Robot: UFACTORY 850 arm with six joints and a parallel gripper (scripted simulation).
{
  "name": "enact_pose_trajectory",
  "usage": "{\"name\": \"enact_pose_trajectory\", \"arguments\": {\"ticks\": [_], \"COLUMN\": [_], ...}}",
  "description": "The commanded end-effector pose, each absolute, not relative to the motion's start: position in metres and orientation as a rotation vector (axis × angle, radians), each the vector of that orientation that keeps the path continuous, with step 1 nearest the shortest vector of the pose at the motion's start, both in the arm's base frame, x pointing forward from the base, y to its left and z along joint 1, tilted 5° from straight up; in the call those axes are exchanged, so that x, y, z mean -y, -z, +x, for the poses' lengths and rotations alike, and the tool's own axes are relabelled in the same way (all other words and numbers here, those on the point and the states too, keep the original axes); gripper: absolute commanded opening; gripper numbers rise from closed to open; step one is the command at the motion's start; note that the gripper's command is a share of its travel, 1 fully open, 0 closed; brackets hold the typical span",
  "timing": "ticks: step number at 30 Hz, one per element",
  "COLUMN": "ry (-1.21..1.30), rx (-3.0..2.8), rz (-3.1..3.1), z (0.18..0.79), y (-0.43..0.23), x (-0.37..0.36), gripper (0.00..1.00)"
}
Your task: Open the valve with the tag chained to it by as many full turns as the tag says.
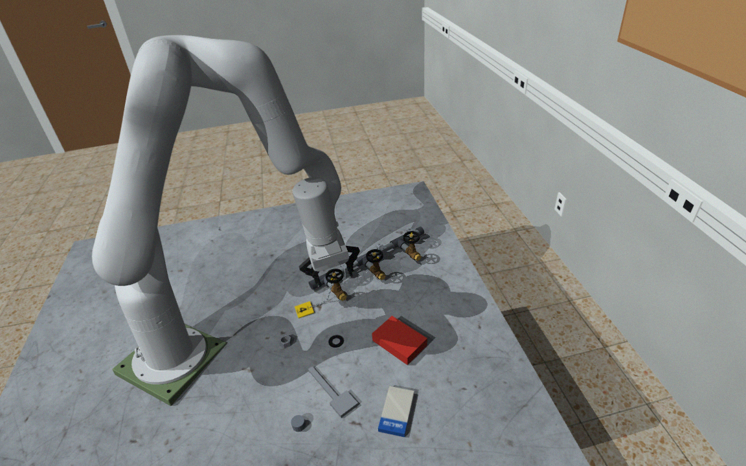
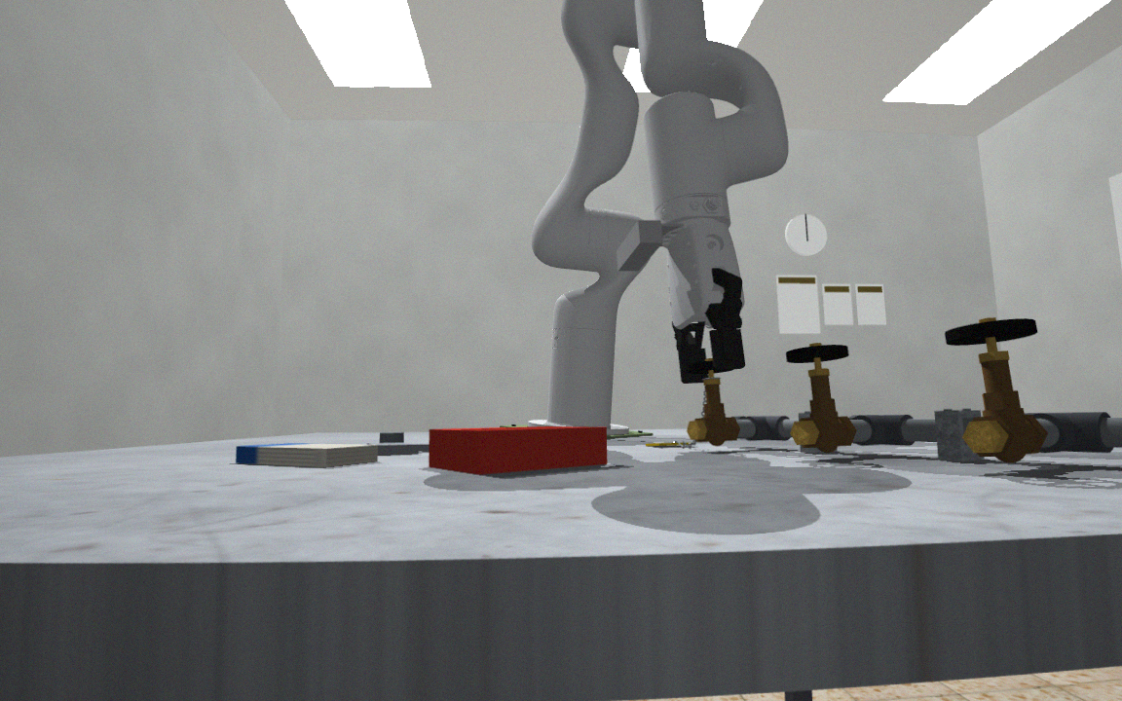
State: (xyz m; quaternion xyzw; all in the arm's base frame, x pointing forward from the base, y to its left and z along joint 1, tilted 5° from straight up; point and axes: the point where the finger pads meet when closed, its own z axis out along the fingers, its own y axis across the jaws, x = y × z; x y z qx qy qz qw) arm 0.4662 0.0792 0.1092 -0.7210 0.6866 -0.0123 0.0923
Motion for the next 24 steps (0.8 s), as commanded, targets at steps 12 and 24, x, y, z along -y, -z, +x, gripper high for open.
{"name": "enact_pose_trajectory", "arguments": {"ticks": [12, 24], "ry": [0.039, 0.039], "rx": [-2.066, -2.066], "rz": [-2.164, -2.164], "z": [0.4673, 0.4673], "y": [-0.1102, -0.1102], "x": [-0.0796, -0.0796], "gripper": [1.0, 0.0]}}
